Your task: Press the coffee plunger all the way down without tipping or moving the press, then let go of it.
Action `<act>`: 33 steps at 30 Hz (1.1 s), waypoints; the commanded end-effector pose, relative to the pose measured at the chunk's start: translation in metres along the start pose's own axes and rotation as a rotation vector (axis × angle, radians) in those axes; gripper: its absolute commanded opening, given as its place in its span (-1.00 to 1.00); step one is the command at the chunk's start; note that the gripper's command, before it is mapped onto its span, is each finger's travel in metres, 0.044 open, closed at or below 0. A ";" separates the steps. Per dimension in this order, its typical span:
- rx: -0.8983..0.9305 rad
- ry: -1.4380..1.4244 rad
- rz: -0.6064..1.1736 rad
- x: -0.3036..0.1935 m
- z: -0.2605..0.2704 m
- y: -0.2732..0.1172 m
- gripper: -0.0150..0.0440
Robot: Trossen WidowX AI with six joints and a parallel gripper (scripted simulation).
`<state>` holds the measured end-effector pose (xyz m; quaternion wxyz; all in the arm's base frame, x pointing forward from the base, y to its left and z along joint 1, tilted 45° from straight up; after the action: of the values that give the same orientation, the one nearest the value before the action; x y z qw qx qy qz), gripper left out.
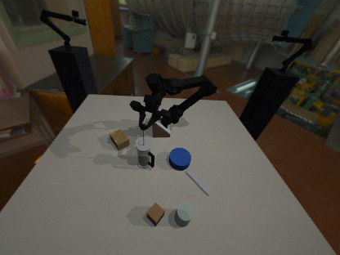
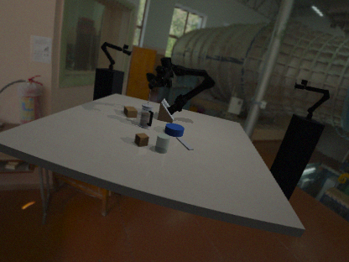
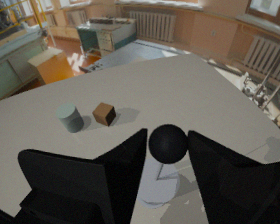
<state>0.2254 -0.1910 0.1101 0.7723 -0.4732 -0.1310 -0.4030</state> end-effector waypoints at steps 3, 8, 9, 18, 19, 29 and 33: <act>-0.003 0.004 0.002 0.000 0.000 0.000 -0.09; -0.003 0.004 0.002 -0.001 0.000 0.001 -0.09; -0.003 0.004 0.002 -0.002 0.000 0.001 -0.09; -0.004 0.004 0.003 -0.012 0.001 0.010 -0.09; -0.004 0.004 0.003 -0.013 0.001 0.011 -0.09; -0.004 0.004 0.003 -0.026 0.002 0.022 -0.09; -0.005 0.004 0.003 -0.031 0.003 0.026 -0.09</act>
<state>0.2281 -0.1781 0.0903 0.7644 -0.4740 -0.1420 -0.4134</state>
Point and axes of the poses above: the point midway between the two fingers, 35 mm back from their tips, its own y axis out along the fingers, its own z axis across the jaws, x = y × z, the point moved 6 cm from there along -y, back along the fingers, and after that the axes turned 11 degrees about -y, right-handed, at the moved point
